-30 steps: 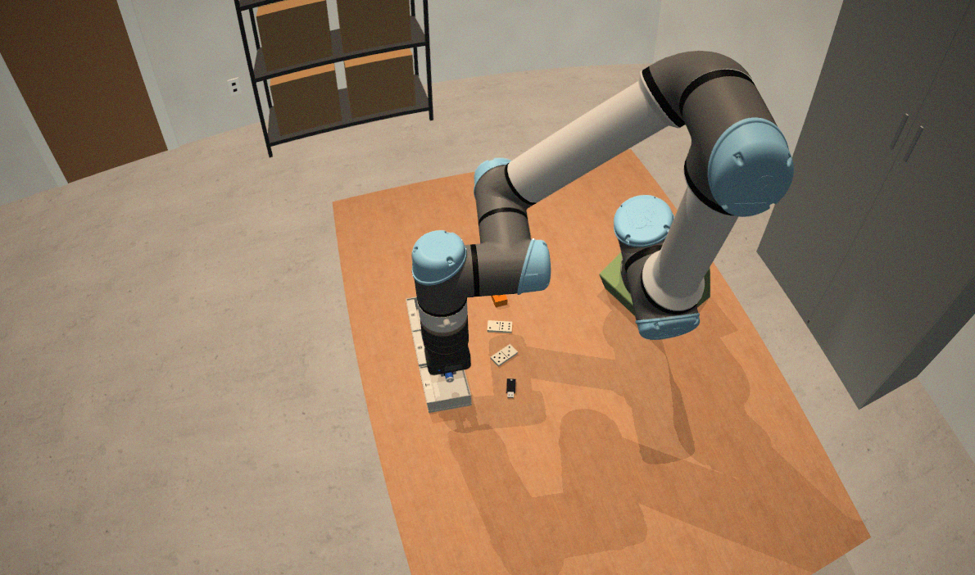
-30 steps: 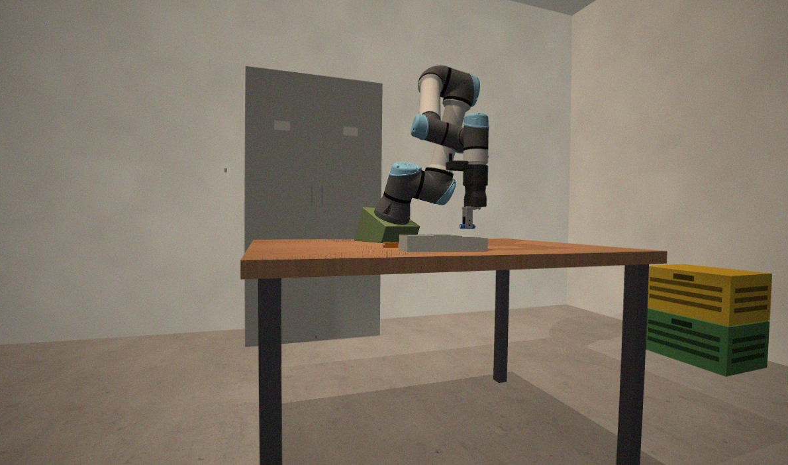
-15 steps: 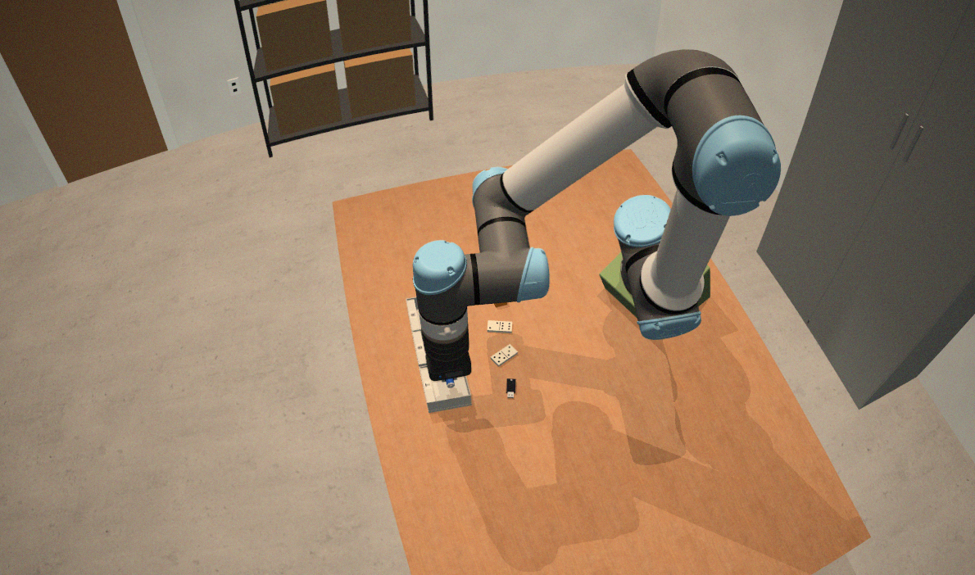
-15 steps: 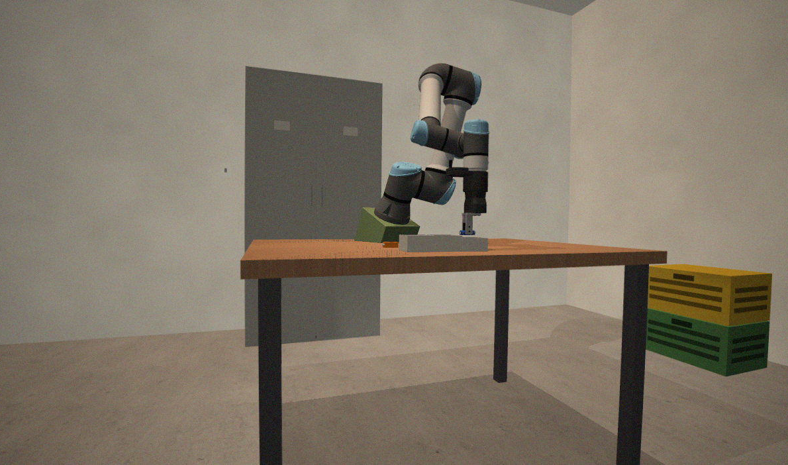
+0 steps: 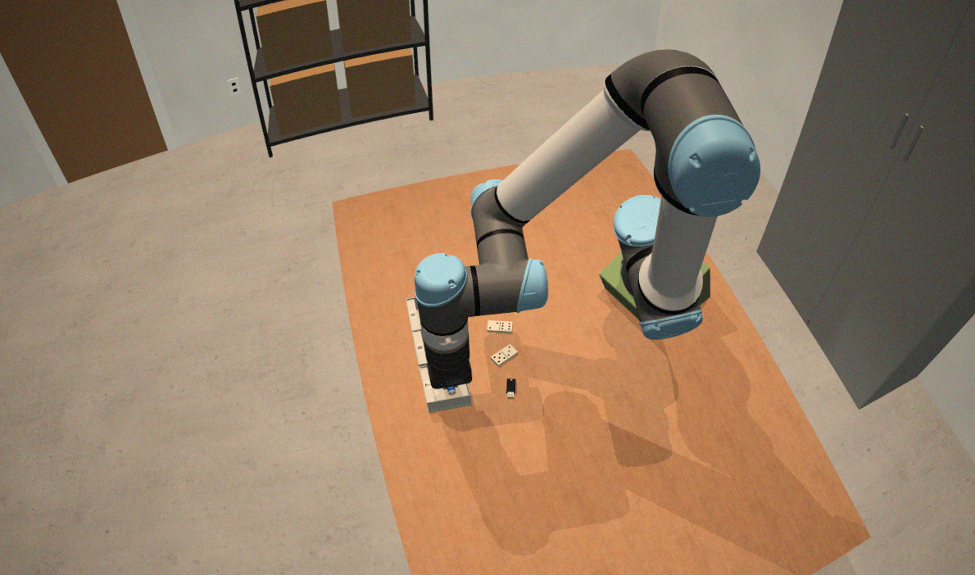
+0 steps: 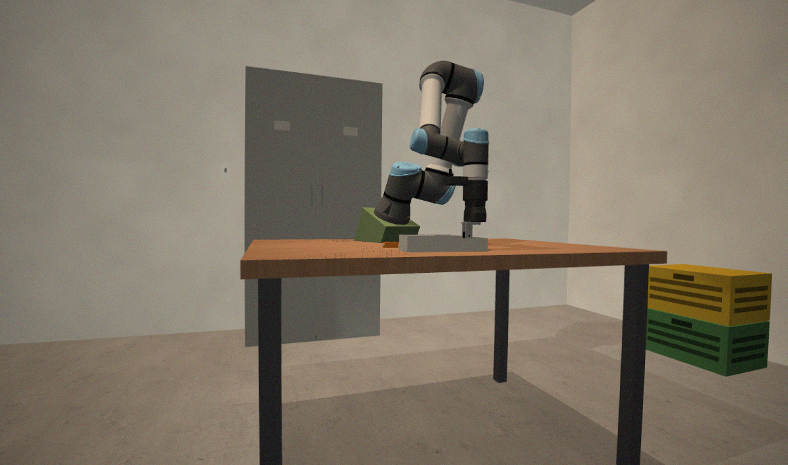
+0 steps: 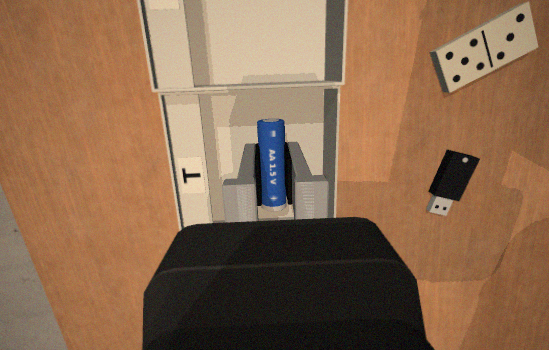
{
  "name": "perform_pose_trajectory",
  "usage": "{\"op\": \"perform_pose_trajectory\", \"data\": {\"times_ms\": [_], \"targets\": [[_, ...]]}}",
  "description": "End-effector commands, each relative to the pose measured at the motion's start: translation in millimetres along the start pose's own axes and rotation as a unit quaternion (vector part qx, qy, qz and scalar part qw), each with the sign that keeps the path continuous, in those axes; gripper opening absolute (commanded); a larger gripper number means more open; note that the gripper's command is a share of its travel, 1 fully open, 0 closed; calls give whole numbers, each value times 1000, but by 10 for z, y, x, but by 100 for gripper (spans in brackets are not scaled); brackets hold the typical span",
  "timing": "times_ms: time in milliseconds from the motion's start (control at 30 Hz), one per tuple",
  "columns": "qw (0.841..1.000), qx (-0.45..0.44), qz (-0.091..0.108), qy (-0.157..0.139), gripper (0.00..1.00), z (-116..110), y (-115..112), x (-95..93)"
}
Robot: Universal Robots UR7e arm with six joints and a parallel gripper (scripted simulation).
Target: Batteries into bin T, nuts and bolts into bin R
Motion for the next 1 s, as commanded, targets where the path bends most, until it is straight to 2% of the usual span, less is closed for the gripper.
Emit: {"op": "perform_pose_trajectory", "data": {"times_ms": [0,433,467,967], "targets": [[1000,1,2,0,31,-9,-15,-55],[1000,1,4,0,31,-12,-24,-44],[1000,1,4,1,60,-7,-25,-44],[1000,1,4,1,60,-7,-25,-44]]}}
Point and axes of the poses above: the point where the finger pads meet when closed, its own x axis back along the fingers, its own y axis across the jaws, z = x × y, the point moved 5 cm from there along x, back along the fingers, and after that the axes turned 4 degrees about -x, right-handed, at the moved point
